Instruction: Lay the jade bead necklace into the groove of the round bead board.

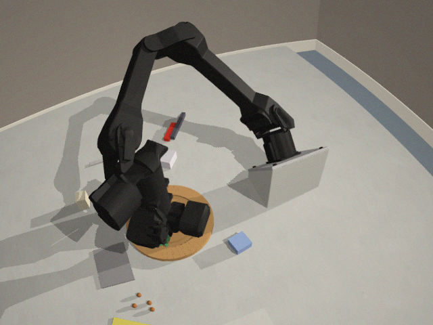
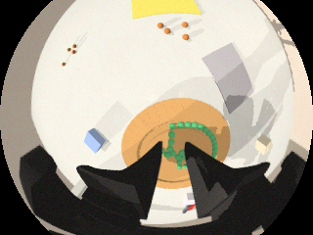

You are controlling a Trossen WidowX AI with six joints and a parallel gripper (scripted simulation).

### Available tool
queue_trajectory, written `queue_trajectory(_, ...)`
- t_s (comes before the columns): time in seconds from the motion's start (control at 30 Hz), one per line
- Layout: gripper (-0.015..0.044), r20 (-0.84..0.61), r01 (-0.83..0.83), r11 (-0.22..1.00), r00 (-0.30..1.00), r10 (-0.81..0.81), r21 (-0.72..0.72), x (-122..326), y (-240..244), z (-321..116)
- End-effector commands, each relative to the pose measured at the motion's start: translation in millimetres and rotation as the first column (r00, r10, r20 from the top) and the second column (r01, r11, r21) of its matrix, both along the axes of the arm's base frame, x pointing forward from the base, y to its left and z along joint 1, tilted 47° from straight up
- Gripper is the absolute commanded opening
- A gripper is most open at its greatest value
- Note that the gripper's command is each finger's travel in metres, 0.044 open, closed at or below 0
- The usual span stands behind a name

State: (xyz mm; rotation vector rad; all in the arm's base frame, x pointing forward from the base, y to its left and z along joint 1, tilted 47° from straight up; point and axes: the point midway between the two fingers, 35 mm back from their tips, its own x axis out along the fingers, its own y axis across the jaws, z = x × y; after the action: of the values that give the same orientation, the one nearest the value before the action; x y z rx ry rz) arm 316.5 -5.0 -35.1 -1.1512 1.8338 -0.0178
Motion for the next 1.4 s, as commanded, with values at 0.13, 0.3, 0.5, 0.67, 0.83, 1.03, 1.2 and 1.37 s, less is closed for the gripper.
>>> queue_trajectory(0.13, 0.0120, 0.000, -0.002, 1.000, 1.000, 0.002, -0.001, -1, -6, -6)
queue_trajectory(0.3, 0.0120, -0.002, -0.002, 1.000, 1.000, 0.002, -0.001, -2, -12, -12)
queue_trajectory(0.5, 0.0120, -0.005, -0.002, 1.000, 1.000, 0.002, -0.002, -4, -19, -18)
queue_trajectory(0.67, 0.0120, -0.006, -0.002, 1.000, 1.000, 0.002, -0.003, -5, -22, -21)
queue_trajectory(0.83, 0.0015, -0.001, 0.003, 1.000, 1.000, -0.003, 0.003, -4, -20, -19)
queue_trajectory(1.03, 0.0000, -0.001, 0.003, 1.000, 1.000, -0.003, 0.003, -4, -20, -19)
queue_trajectory(1.2, 0.0000, -0.001, 0.003, 1.000, 1.000, -0.003, 0.003, -4, -20, -19)
queue_trajectory(1.37, 0.0000, -0.001, 0.003, 1.000, 1.000, -0.003, 0.003, -4, -20, -19)
